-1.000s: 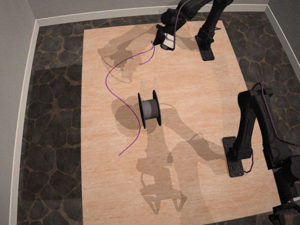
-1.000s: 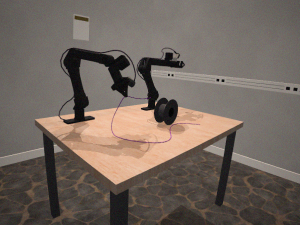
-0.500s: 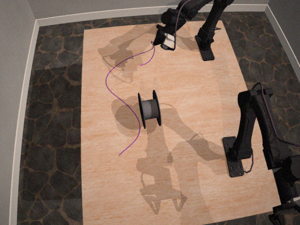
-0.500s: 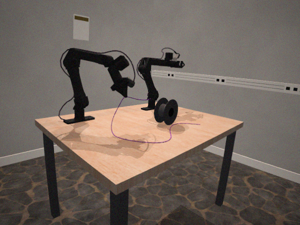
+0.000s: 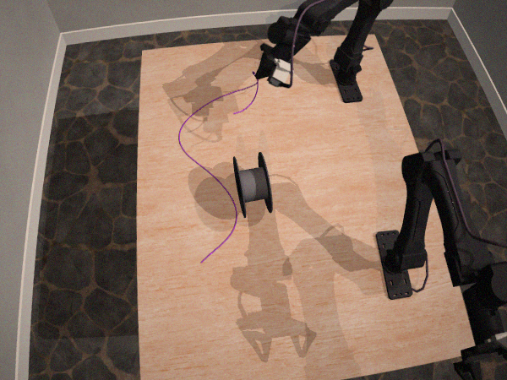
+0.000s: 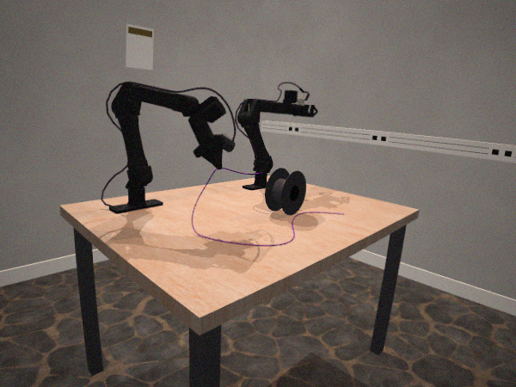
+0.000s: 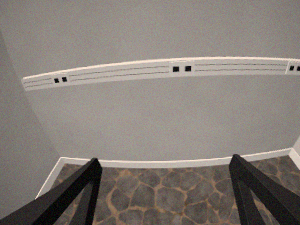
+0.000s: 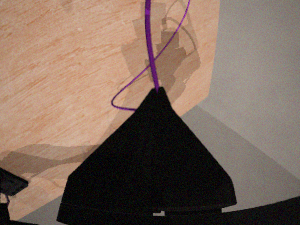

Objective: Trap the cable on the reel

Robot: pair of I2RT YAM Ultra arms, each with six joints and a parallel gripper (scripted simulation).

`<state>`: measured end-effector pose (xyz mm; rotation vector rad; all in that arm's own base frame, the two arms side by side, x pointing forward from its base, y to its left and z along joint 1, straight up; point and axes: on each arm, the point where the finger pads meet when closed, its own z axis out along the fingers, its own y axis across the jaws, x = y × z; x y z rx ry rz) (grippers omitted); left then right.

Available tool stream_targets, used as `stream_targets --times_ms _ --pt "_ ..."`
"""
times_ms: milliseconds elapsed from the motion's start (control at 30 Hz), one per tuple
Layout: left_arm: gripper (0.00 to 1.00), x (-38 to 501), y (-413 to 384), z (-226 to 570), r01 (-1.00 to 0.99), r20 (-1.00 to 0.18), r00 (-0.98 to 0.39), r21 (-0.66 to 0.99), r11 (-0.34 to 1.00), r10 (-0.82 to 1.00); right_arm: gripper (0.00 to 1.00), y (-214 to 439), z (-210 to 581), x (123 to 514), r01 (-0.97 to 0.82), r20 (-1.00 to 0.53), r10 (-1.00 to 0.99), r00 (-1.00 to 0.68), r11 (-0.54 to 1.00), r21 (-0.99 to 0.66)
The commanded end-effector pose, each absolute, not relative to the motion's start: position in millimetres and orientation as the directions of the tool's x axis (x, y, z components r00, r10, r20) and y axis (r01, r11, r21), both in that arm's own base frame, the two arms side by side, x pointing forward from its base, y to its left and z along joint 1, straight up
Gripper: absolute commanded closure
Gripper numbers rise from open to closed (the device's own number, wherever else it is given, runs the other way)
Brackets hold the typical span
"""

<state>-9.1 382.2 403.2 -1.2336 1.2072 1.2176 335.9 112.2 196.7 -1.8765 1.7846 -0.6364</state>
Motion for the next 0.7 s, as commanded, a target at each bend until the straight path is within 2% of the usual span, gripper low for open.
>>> stream_targets --times_ms 0,133,533,667 --pt "0.0 -9 383 403 -1.0 -1.0 -0.005 0.005 -0.025 -0.007 1.0 118 211 352 -0.757 -0.009 -0.999 0.046 -0.029 -0.652" --pt "0.0 -9 383 403 -1.0 -1.0 -0.005 0.005 -0.025 -0.007 1.0 121 212 352 -0.76 -0.006 -0.999 0.051 -0.035 -0.649" --pt "0.0 -9 383 403 -1.0 -1.0 -0.005 0.005 -0.025 -0.007 1.0 134 211 396 -0.758 -0.006 -0.999 0.042 -0.027 -0.651" --pt "0.0 -9 383 403 -1.0 -1.0 -0.005 0.005 -0.025 -0.007 1.0 138 210 400 -0.766 -0.003 -0.999 0.048 -0.035 -0.642"
